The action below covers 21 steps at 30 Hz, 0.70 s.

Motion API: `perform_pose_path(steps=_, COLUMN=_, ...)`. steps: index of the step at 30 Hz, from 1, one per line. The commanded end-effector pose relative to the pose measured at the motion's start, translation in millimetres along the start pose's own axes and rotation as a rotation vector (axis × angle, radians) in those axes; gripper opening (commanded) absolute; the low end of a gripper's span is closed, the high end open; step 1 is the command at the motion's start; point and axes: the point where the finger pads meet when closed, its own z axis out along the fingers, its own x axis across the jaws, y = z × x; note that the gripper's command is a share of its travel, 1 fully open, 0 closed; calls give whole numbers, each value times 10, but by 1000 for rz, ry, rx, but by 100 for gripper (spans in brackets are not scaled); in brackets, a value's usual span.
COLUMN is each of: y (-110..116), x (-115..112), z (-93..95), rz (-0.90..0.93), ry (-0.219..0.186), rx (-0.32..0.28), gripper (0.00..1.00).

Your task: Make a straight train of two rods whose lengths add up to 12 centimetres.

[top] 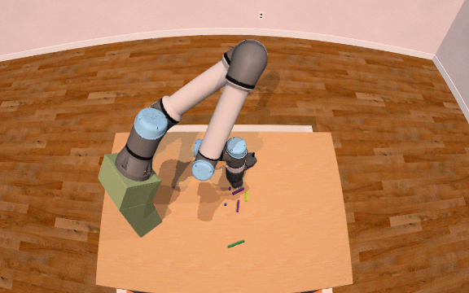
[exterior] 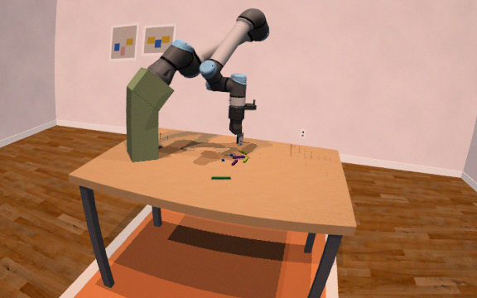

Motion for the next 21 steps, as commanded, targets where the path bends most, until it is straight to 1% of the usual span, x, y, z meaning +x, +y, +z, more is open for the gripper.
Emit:
perform_pose_path(steps=1, y=0, x=-6, z=-2, rz=-2, ry=0, rx=0, gripper=54)
perform_pose_path(steps=13, y=0, x=-6, z=3, rz=-2, ry=0, rx=0, gripper=54)
perform_pose_path(steps=21, y=-11, x=0, z=41, rz=-4, ry=1, rx=0, gripper=54)
